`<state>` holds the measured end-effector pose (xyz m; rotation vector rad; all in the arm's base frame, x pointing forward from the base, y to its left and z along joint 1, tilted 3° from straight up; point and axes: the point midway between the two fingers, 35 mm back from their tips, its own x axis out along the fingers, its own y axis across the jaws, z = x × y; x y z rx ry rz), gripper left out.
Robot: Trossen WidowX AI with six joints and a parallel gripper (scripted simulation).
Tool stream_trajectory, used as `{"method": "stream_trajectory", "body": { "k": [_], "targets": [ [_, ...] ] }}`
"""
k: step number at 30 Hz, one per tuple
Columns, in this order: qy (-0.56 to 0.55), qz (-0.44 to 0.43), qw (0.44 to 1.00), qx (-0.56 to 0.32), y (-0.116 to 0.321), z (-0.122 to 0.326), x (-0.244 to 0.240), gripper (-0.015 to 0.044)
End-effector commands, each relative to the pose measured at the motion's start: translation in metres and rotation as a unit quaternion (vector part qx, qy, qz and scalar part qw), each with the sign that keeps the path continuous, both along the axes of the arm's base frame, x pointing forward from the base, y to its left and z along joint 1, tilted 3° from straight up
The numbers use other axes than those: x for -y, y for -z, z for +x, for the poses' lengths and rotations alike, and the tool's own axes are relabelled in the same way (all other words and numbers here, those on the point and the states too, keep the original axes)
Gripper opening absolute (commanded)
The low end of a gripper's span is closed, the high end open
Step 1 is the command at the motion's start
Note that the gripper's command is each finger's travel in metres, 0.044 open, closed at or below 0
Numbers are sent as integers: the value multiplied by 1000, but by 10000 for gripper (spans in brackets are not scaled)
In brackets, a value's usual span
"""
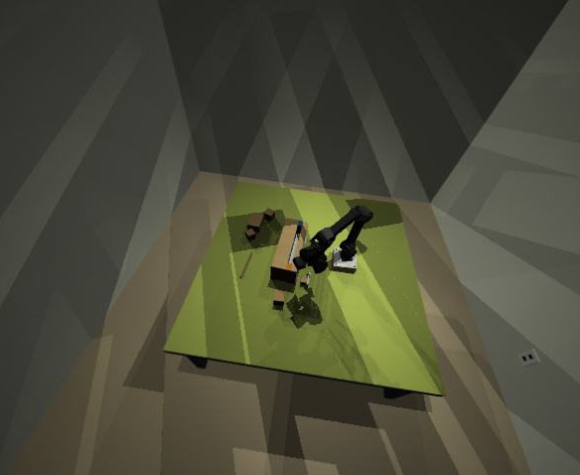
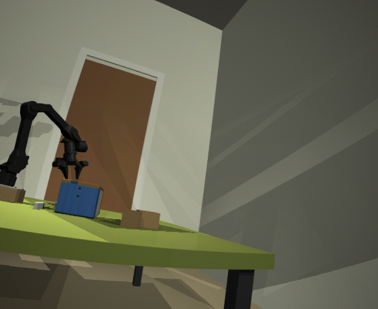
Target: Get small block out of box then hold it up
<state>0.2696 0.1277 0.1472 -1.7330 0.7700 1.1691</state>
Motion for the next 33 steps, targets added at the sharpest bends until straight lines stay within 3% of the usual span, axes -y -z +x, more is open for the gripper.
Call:
{"method": "stream_trajectory", "body": {
  "k": [1, 19, 26, 33],
  "targets": [
    [-367, -194, 909, 27, -10, -6, -5, 285],
    [-367, -194, 909, 27, -8, -5, -6, 285],
    [-367, -194, 909, 27, 81, 4, -11, 285],
    [-367, -194, 909, 27, 85, 4, -11, 285]
  ]
}}
